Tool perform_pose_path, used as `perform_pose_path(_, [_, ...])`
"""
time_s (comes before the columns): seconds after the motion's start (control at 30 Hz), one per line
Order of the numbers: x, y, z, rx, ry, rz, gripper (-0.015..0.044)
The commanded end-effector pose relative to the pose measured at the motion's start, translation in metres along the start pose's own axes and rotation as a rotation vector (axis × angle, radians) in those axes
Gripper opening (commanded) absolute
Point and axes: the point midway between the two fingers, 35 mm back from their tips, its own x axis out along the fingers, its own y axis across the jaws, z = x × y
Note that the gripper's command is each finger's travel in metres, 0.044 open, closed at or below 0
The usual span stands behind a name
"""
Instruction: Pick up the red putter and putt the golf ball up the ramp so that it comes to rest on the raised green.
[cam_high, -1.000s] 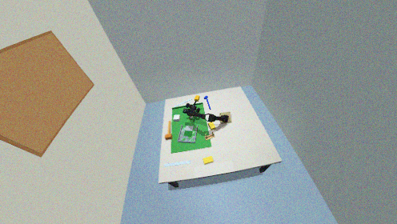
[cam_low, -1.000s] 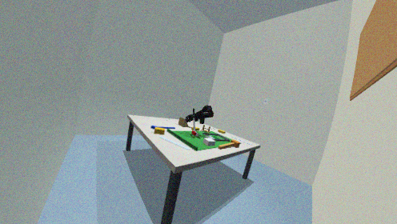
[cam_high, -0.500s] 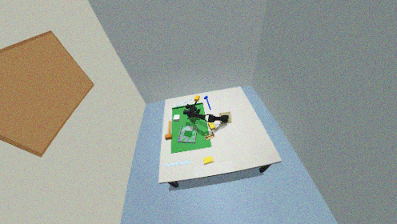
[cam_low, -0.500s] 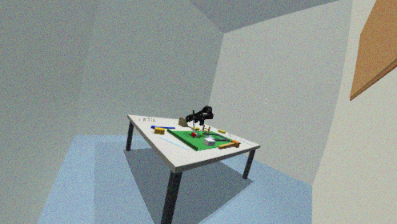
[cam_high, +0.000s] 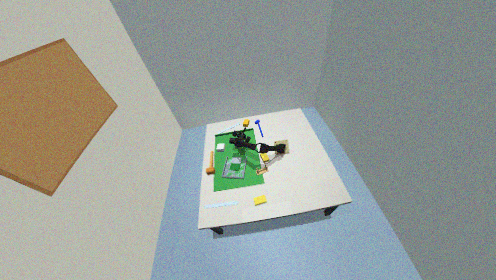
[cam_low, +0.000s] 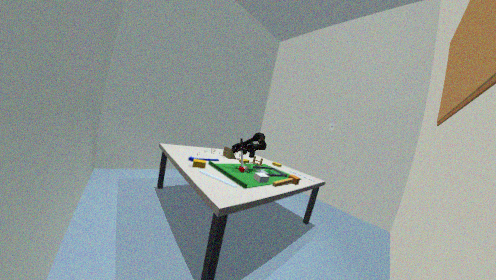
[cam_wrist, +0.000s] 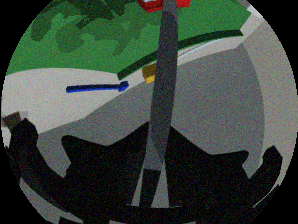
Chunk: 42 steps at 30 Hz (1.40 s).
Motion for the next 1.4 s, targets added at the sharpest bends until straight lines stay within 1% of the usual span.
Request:
perform_pose_path(0.0, [0.004,-0.001,-0.001,0.001,0.001,-0.002,0.0])
perform_pose_path(0.17, [0.029,-0.001,-0.006,0.005,0.008,-0.003,0.0])
perform_pose_path(0.47, [0.025,-0.001,-0.005,0.007,0.002,0.003,0.0])
perform_pose_path(0.53, [0.009,-0.002,0.001,0.006,0.001,0.003,0.0])
perform_pose_path(0.77, [-0.083,0.007,0.027,0.005,0.001,0.001,0.0])
perform_pose_path(0.83, [-0.1,0.011,0.031,0.004,0.003,0.0,0.0])
perform_pose_path(1.07, [-0.104,0.008,0.026,0.004,0.003,0.0,0.0])
perform_pose_path(1.37, [-0.118,-0.018,-0.018,0.004,0.005,-0.001,0.0])
